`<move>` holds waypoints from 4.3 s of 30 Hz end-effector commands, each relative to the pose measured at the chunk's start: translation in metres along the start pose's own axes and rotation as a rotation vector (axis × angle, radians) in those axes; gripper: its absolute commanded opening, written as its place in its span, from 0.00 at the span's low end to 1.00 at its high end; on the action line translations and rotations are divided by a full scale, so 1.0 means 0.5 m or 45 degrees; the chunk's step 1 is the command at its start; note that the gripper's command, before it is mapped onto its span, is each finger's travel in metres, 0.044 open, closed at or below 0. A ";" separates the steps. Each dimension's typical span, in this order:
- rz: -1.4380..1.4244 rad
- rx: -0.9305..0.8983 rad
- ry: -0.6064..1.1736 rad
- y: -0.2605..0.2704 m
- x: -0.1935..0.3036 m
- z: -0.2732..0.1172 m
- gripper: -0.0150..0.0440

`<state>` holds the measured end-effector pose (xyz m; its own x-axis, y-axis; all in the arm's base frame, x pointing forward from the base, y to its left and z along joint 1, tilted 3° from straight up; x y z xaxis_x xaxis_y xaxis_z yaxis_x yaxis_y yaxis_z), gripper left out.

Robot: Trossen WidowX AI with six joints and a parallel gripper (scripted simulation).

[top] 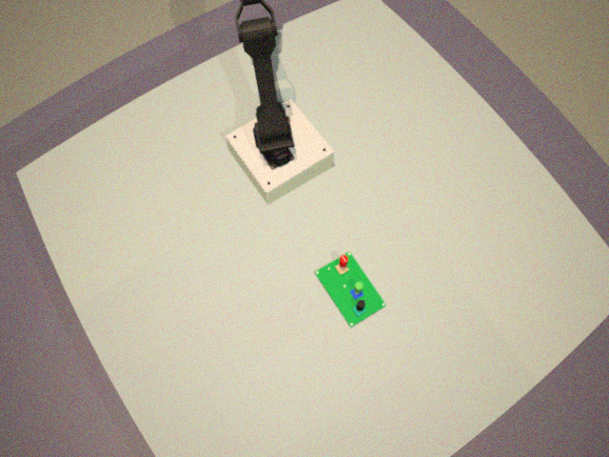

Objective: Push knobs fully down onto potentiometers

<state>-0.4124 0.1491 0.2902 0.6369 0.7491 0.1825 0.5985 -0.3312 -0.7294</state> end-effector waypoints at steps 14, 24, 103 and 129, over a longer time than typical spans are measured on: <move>0.416 -0.109 0.190 0.019 0.218 0.054 0.31; 0.754 -0.171 0.376 0.068 0.393 0.065 0.25; 3.418 -0.013 1.911 0.875 0.938 -0.494 0.25; 4.342 0.512 2.369 1.074 0.737 -0.730 0.25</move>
<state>0.3214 0.0571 0.2101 -0.9807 -0.1688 -0.0984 -0.1624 0.9842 -0.0701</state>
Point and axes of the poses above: the point midway between the two fingers, 35 mm back from their tips, its own z axis out along the fingers, its own y axis across the jaws, x = y × z, the point moved 10 cm from there along -z, back along the fingers, and after that the axes turned 2 degrees about z, right-handed, at the moved point
